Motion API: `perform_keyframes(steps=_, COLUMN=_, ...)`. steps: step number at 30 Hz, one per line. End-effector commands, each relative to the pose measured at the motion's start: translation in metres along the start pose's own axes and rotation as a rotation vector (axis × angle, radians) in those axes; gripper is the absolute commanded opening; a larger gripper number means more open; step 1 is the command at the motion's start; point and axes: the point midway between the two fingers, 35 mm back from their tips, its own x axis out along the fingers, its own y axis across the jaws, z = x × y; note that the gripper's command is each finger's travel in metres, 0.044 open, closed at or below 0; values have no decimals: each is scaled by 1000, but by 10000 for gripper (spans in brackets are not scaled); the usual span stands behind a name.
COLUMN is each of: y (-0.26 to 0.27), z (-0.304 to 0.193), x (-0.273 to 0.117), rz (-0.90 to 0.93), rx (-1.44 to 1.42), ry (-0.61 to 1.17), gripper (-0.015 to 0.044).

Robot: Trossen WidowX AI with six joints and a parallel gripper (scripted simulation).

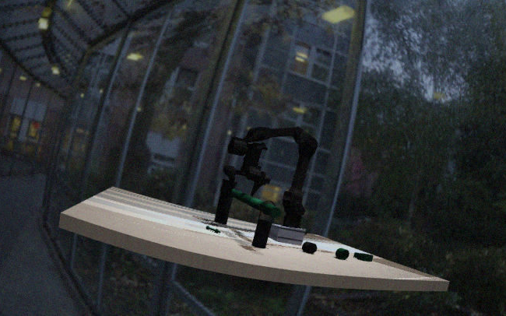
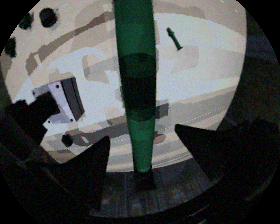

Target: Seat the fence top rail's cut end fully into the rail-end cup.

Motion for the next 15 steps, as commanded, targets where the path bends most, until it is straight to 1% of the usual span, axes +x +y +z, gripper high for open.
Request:
perform_keyframes(steps=1, y=1, z=7, x=-11, rz=2, rx=2, ry=0, gripper=440)
perform_keyframes(steps=4, y=0, z=4, x=-12, rz=-2, rx=-2, ry=0, gripper=440)
perform_keyframes(steps=10, y=5, z=3, x=-52, rz=-2, rx=-2, ry=-1, gripper=440)
perform_keyframes(steps=15, y=5, z=3, x=-53, rz=-2, rx=-2, ry=-1, gripper=440)
